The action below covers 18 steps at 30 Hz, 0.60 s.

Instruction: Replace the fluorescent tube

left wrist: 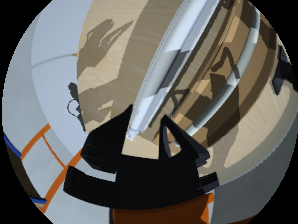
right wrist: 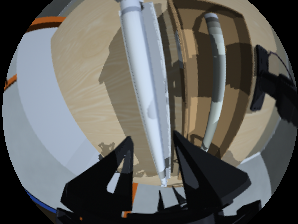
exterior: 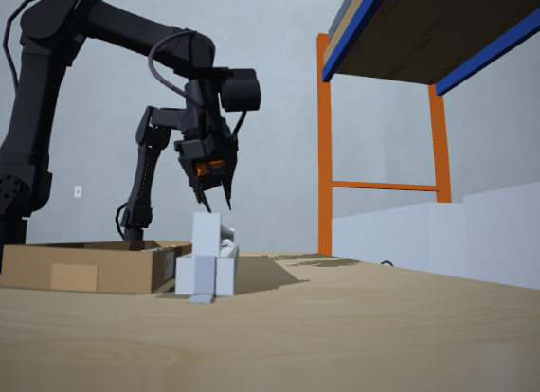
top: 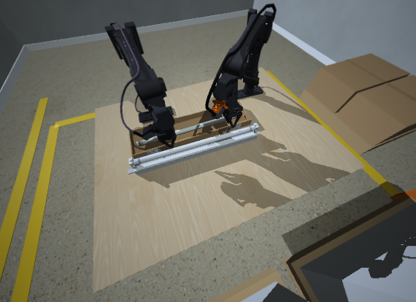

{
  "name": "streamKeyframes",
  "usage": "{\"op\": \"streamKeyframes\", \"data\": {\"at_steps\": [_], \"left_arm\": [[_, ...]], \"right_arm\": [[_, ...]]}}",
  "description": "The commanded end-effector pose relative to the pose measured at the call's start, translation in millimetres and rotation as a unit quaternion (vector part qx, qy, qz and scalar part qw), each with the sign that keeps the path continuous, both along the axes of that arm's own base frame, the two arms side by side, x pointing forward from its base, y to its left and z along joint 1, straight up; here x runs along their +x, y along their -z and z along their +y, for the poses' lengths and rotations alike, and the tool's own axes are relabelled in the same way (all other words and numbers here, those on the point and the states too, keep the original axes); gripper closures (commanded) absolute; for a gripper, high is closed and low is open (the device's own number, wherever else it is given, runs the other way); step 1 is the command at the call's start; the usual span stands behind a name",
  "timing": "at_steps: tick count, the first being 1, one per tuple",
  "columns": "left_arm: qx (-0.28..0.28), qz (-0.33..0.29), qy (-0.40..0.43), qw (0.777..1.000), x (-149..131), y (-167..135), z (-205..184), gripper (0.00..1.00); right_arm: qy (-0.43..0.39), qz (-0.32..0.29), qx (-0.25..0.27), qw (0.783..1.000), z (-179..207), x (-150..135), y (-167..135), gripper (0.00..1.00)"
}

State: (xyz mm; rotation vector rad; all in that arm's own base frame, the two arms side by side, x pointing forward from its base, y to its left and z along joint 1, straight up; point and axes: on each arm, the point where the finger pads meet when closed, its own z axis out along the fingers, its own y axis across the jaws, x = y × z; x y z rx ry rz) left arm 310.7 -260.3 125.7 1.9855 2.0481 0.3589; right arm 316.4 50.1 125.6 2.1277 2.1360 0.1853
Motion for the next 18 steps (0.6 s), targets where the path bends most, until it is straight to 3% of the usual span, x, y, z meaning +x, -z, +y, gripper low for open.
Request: {"op": "streamKeyframes", "data": {"at_steps": [1,18], "left_arm": [[-0.023,-0.021,-0.001,1.000,6,-17,-10,0.51],[-0.022,-0.020,0.000,1.000,5,-16,-10,0.51]], "right_arm": [[0.000,0.013,-0.008,1.000,-1,-8,6,0.51],[-0.002,-0.015,-0.003,1.000,2,1,-10,0.51]]}}
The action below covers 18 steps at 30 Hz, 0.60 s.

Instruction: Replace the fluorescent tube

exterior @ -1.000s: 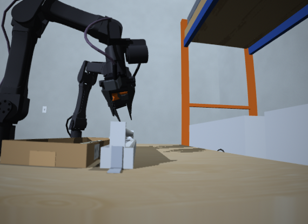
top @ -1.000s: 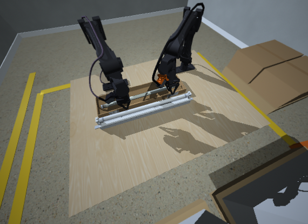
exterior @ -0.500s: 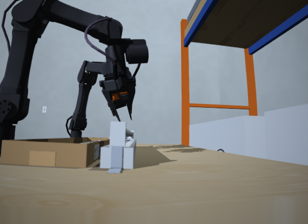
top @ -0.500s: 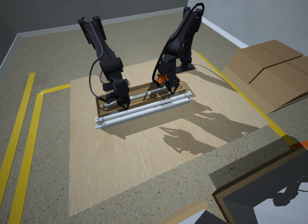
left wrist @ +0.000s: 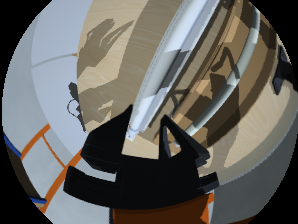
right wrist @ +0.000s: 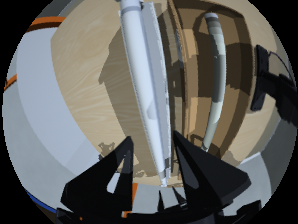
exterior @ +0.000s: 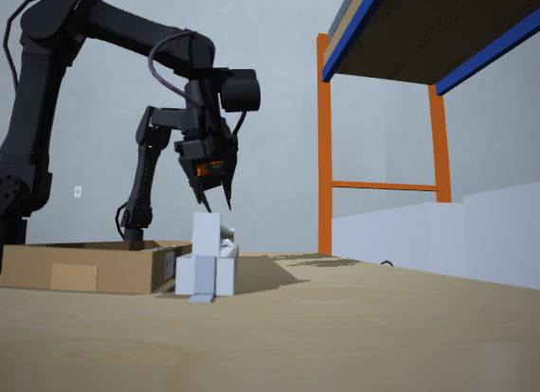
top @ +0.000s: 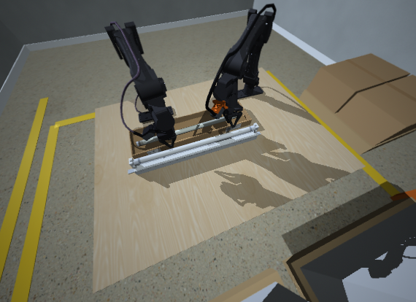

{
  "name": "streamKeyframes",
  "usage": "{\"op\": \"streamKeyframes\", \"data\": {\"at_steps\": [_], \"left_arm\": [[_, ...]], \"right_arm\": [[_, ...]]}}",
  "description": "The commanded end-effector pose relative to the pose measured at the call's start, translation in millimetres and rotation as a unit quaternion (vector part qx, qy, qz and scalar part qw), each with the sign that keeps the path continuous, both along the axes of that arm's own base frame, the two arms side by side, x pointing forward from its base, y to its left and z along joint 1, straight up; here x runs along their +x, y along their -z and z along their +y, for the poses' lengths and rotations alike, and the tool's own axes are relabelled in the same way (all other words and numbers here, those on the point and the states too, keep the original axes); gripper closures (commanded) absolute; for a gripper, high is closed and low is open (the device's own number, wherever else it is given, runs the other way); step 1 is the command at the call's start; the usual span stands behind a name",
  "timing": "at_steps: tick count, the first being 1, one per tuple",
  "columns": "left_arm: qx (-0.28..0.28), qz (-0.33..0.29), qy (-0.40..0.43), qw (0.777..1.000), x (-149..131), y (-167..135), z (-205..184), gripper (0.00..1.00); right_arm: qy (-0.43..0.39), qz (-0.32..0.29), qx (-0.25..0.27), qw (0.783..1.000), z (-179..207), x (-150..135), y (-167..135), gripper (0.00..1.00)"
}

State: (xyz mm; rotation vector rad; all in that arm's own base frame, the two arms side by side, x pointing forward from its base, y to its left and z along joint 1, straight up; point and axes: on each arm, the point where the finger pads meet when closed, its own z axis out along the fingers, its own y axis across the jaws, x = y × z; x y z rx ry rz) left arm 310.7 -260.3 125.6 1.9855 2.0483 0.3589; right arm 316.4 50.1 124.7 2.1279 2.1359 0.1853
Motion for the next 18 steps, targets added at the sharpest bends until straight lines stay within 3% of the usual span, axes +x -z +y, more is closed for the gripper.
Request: {"op": "streamKeyframes", "data": {"at_steps": [1,9,10,12,13,18], "left_arm": [[-0.022,-0.020,0.000,1.000,5,-16,-10,0.51],[-0.022,-0.020,0.000,1.000,5,-15,-10,0.51],[-0.044,-0.045,-0.023,0.998,17,-38,-1,0.51],[-0.064,-0.047,-0.037,0.996,21,-39,-3,0.51],[-0.059,-0.036,-0.048,0.996,18,-24,6,0.51],[-0.103,-0.059,-0.082,0.989,32,-38,9,0.51]], "right_arm": [[0.001,-0.010,-0.004,1.000,0,2,-6,0.51],[0.003,-0.028,-0.001,1.000,0,6,-15,0.51],[-0.004,-0.048,-0.002,0.999,-6,15,-20,0.51],[-0.030,-0.036,-0.009,0.999,-7,8,-5,0.51],[-0.046,-0.052,-0.010,0.998,-6,14,-10,0.51],[-0.099,-0.094,-0.012,0.991,-3,27,-19,0.51]]}}
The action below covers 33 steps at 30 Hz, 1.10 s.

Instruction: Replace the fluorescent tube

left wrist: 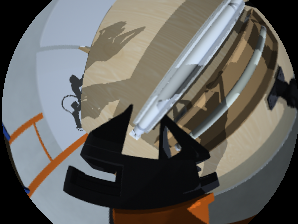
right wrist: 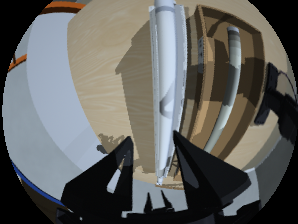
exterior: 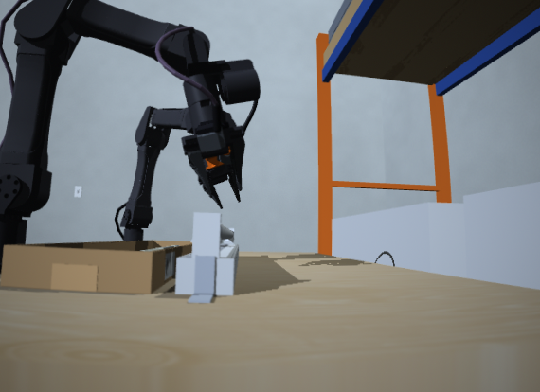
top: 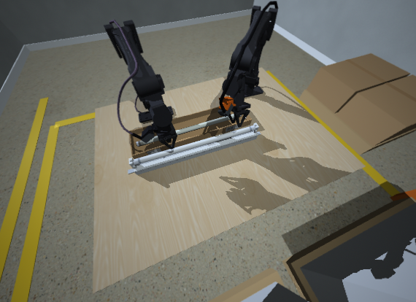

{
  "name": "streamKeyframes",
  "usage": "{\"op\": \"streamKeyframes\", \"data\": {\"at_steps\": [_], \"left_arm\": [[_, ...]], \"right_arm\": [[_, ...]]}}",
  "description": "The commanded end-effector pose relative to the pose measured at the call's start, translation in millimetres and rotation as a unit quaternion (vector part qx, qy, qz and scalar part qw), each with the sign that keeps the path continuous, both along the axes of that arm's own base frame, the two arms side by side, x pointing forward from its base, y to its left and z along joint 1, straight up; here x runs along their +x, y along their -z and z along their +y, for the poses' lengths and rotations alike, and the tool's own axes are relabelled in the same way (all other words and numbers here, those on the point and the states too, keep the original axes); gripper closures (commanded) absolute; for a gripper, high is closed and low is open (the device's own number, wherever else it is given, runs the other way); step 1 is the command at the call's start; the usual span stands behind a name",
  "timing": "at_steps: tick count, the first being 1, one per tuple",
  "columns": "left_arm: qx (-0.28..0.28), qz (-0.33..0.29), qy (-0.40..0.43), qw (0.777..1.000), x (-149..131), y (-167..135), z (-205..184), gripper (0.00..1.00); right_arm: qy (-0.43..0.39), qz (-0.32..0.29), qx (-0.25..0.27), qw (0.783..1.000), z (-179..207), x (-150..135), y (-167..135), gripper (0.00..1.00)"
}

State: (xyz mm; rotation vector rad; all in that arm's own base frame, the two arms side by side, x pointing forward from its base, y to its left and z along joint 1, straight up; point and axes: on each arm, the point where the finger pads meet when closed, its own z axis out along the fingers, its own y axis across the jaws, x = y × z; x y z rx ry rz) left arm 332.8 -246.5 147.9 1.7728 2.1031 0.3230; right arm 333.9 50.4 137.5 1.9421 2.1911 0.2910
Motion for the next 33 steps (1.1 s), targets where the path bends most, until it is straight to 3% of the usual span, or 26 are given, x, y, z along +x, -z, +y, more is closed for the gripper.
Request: {"op": "streamKeyframes", "data": {"at_steps": [1,8,9,12,14,16,17,19,20,25,26,27,31,33], "left_arm": [[-0.066,-0.039,-0.041,0.996,16,-22,-1,0.51],[-0.197,-0.107,-0.155,0.962,60,-79,41,0.51],[-0.213,-0.105,-0.167,0.957,53,-64,38,0.51],[-0.265,-0.160,-0.214,0.927,70,-103,68,0.51],[-0.295,-0.179,-0.236,0.908,77,-124,85,0.51],[-0.295,-0.179,-0.236,0.908,77,-124,85,0.51],[-0.331,-0.199,-0.255,0.886,79,-132,91,0.51],[-0.365,-0.222,-0.278,0.861,83,-149,110,0.51],[-0.358,-0.209,-0.277,0.867,80,-138,108,0.51],[-0.432,-0.283,-0.316,0.796,81,-196,156,0.51],[-0.433,-0.275,-0.320,0.797,82,-184,155,0.51],[-0.443,-0.293,-0.325,0.782,79,-197,165,0.51],[-0.483,-0.330,-0.339,0.737,73,-223,191,0.51],[-0.483,-0.330,-0.339,0.737,73,-223,191,0.51]], "right_arm": [[-0.061,-0.055,-0.012,0.997,-5,13,-9,0.51],[-0.195,-0.182,-0.079,0.961,-12,51,-58,0.51],[-0.216,-0.190,-0.086,0.954,-12,46,-49,0.51],[-0.241,-0.247,-0.121,0.931,-17,59,-84,0.51],[-0.265,-0.269,-0.149,0.914,-20,65,-101,0.51],[-0.265,-0.269,-0.149,0.914,-20,65,-101,0.51],[-0.294,-0.303,-0.181,0.888,-22,69,-114,0.51],[-0.313,-0.323,-0.211,0.868,-25,71,-132,0.51],[-0.331,-0.328,-0.222,0.857,-25,68,-119,0.51],[-0.355,-0.383,-0.303,0.797,-34,71,-181,0.51],[-0.373,-0.384,-0.316,0.783,-34,70,-165,0.51],[-0.370,-0.401,-0.334,0.769,-36,69,-183,0.51],[-0.388,-0.427,-0.404,0.710,-41,65,-212,0.51],[-0.388,-0.427,-0.404,0.710,-41,65,-212,0.51]]}}
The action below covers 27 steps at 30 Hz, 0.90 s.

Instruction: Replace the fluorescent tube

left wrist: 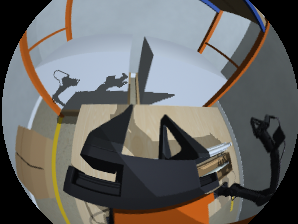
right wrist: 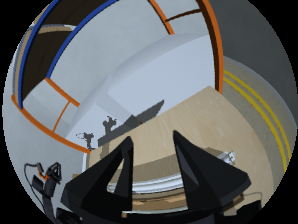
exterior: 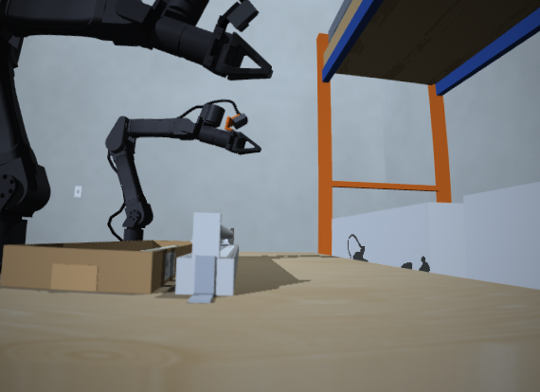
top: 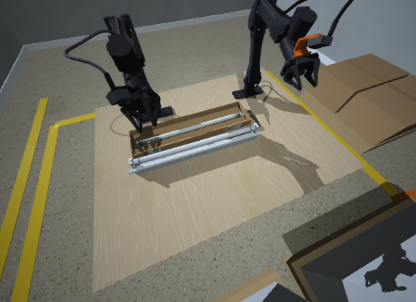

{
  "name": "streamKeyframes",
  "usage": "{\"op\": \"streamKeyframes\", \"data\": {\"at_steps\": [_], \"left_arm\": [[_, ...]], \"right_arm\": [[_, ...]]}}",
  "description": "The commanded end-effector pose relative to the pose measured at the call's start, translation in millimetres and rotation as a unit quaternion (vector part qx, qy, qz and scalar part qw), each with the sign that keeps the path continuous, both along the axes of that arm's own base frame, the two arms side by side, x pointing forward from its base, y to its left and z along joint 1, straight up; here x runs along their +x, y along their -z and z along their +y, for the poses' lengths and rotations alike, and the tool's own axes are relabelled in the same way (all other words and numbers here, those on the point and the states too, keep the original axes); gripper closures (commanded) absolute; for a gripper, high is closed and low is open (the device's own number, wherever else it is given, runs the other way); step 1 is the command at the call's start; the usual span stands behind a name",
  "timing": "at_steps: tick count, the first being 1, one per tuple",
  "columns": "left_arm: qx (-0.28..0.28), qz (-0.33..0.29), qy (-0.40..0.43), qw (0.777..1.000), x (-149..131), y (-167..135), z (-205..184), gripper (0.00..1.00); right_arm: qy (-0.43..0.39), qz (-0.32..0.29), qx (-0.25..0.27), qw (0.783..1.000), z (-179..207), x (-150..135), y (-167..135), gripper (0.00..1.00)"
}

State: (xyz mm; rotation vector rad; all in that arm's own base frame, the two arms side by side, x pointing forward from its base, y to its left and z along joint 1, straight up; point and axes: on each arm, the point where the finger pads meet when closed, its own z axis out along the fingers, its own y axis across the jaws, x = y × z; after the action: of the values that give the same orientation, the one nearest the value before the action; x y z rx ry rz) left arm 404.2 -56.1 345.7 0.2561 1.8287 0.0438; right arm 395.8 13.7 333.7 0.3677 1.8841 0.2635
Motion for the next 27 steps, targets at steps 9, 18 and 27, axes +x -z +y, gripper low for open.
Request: {"op": "streamKeyframes", "data": {"at_steps": [9,18,27], "left_arm": [[-0.111,-0.152,-0.056,0.980,-25,-71,53,0.51],[-0.092,-0.166,-0.061,0.980,-29,-87,57,0.51],[-0.064,-0.096,-0.051,0.992,-12,-49,45,0.51]], "right_arm": [[-0.034,-0.174,-0.217,0.960,-16,-16,-71,0.51],[-0.037,-0.197,-0.194,0.960,-9,-22,-93,0.51],[-0.034,-0.134,-0.137,0.981,-8,-8,-63,0.51]]}}
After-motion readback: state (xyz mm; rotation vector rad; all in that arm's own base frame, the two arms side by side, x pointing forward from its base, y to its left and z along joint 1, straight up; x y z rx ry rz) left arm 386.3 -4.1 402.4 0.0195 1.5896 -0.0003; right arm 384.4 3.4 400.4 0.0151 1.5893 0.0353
